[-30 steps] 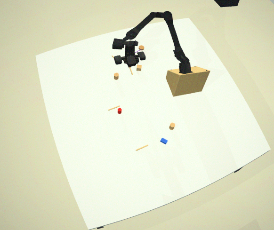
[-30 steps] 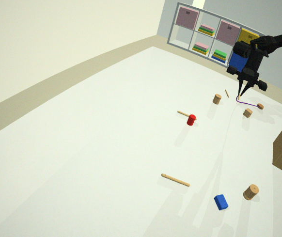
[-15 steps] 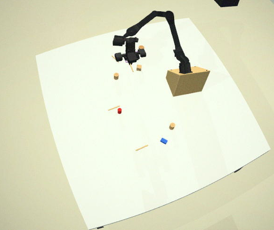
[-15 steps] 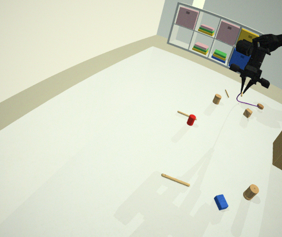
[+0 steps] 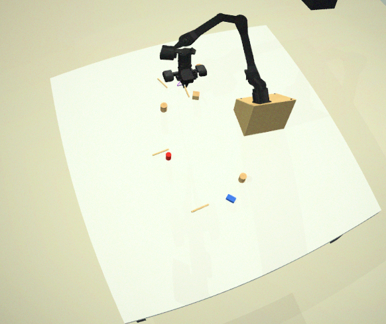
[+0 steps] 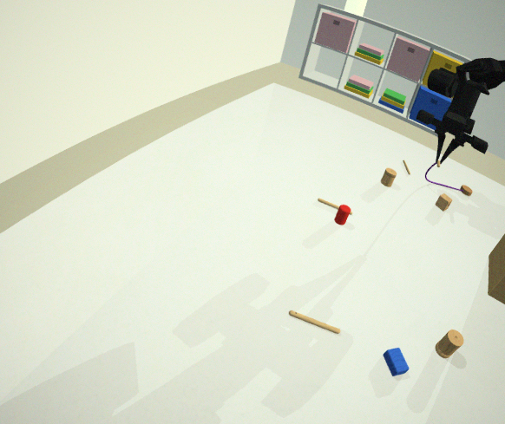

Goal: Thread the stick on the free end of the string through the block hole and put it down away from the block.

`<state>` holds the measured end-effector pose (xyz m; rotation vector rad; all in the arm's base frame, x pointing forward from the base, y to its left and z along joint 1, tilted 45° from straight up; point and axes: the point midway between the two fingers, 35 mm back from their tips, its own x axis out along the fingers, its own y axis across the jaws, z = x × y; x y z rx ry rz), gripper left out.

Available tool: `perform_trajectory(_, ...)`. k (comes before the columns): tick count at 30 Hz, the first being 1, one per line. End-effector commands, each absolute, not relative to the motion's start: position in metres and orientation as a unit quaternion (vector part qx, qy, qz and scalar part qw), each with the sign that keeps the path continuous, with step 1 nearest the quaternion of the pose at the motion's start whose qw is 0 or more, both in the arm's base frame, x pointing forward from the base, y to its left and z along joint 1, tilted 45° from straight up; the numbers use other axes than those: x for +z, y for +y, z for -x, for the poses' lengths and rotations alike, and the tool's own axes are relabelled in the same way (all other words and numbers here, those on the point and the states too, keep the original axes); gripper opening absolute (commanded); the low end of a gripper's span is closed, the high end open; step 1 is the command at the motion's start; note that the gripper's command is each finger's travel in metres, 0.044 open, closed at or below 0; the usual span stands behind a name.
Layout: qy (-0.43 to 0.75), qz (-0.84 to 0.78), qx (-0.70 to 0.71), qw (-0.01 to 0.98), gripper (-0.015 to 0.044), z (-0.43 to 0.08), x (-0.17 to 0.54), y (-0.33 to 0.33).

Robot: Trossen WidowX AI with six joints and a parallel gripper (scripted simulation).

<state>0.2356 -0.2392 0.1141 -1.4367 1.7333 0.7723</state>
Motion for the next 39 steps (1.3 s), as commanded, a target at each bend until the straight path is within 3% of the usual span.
perform_trajectory(1, 0.671, 0.561, 0.304, 0.378, 0.0, -0.234, 0.12, -0.238)
perform_trajectory(33, 0.652, 0.55, 0.325, 0.408, 0.0, -0.215, 0.154, -0.229)
perform_trajectory(39, 0.645, 0.559, 0.36, 0.377, 0.0, -0.222, 0.158, -0.234)
